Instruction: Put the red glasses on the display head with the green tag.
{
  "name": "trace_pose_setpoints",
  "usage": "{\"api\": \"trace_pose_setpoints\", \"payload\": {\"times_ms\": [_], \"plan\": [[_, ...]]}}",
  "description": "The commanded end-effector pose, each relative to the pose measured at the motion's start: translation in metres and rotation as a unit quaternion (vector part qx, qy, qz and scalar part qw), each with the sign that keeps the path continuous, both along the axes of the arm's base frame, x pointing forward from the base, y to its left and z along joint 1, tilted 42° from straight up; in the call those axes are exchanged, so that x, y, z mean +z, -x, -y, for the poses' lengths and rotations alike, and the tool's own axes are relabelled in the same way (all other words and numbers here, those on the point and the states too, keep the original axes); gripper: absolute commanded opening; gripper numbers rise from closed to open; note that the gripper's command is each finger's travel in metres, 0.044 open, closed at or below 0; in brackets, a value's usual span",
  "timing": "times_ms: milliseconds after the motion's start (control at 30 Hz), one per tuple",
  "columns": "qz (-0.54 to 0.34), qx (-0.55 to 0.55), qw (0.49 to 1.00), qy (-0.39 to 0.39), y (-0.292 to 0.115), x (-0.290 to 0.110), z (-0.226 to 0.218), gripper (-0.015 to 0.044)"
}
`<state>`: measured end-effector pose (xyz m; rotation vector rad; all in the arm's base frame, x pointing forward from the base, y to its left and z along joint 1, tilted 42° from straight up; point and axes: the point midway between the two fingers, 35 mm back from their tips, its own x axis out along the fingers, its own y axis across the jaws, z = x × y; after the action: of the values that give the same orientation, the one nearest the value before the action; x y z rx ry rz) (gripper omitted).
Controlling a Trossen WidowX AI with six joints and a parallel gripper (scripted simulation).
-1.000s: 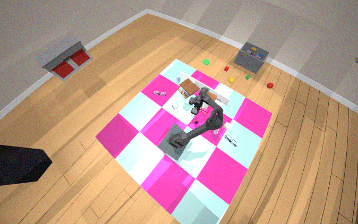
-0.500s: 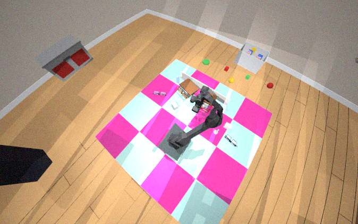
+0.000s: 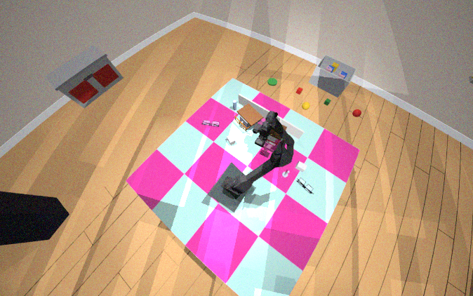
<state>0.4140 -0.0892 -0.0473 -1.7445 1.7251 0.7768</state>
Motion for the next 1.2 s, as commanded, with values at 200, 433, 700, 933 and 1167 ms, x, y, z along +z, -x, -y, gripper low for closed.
{"api": "trace_pose_setpoints", "payload": {"times_ms": [200,433,700,933,1167], "plan": [[-0.003,0.000,1.000,0.002,-0.0051,-0.0019,0.0007,0.0000],[-0.003,0.000,1.000,0.002,-0.0046,-0.0037,0.0021,0.0000],[-0.003,0.000,1.000,0.002,-0.0046,-0.0039,0.0023,0.0000],[-0.003,0.000,1.000,0.002,-0.0045,-0.0058,0.0038,0.0000],[-0.003,0.000,1.000,0.002,-0.0045,-0.0075,0.0055,0.0000]]}}
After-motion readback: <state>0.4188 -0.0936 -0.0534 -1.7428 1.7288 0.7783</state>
